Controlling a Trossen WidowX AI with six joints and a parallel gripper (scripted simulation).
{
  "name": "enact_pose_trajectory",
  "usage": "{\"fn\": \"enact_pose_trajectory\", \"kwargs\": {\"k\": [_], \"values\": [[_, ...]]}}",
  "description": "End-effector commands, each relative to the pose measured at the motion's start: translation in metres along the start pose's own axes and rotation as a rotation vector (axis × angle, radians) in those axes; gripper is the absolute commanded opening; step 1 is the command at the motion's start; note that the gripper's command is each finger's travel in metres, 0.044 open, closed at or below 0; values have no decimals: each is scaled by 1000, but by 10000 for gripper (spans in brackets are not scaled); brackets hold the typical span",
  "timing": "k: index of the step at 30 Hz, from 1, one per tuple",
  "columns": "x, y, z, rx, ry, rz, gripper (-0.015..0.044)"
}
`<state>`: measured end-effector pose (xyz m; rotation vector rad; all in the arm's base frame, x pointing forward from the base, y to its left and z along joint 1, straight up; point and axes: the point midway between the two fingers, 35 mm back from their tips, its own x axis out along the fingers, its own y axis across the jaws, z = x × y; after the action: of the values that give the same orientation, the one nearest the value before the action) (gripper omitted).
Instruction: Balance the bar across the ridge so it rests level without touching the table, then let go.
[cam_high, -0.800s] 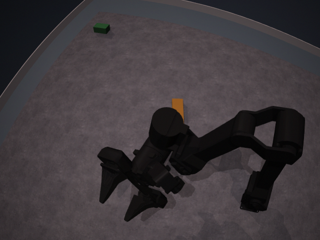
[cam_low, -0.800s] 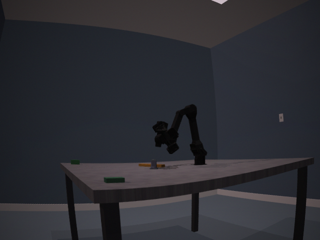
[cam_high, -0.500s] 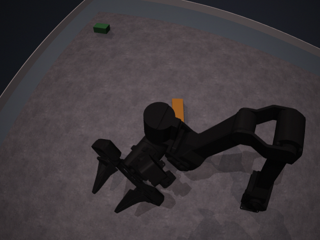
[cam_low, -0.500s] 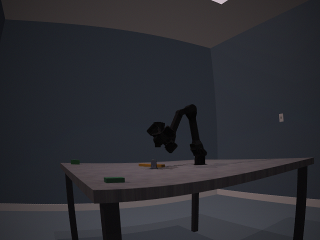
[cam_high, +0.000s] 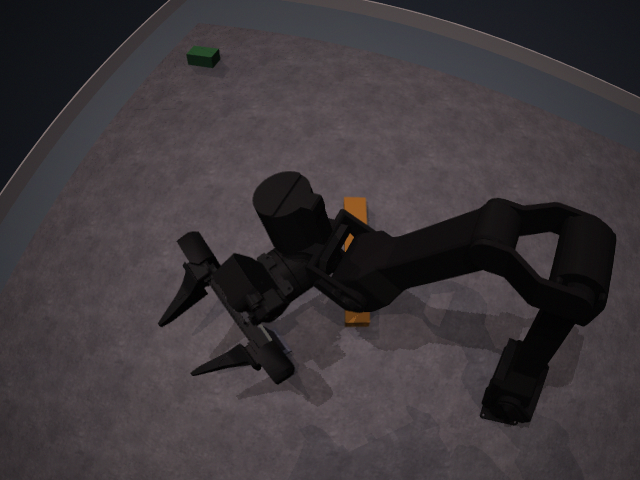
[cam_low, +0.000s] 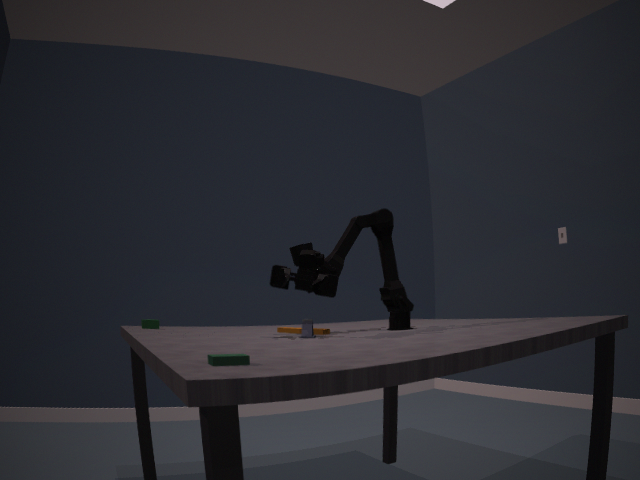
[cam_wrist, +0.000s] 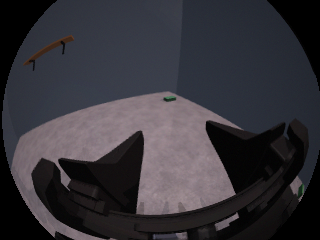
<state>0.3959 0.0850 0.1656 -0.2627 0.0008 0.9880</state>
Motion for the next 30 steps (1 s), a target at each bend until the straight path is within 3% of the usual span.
{"fn": "enact_pose_trajectory", "kwargs": {"k": [1,30], "values": [[-4,-16,-6,125,53,-60,315],[-86,-63,-80,1158,502,-643,315]]}}
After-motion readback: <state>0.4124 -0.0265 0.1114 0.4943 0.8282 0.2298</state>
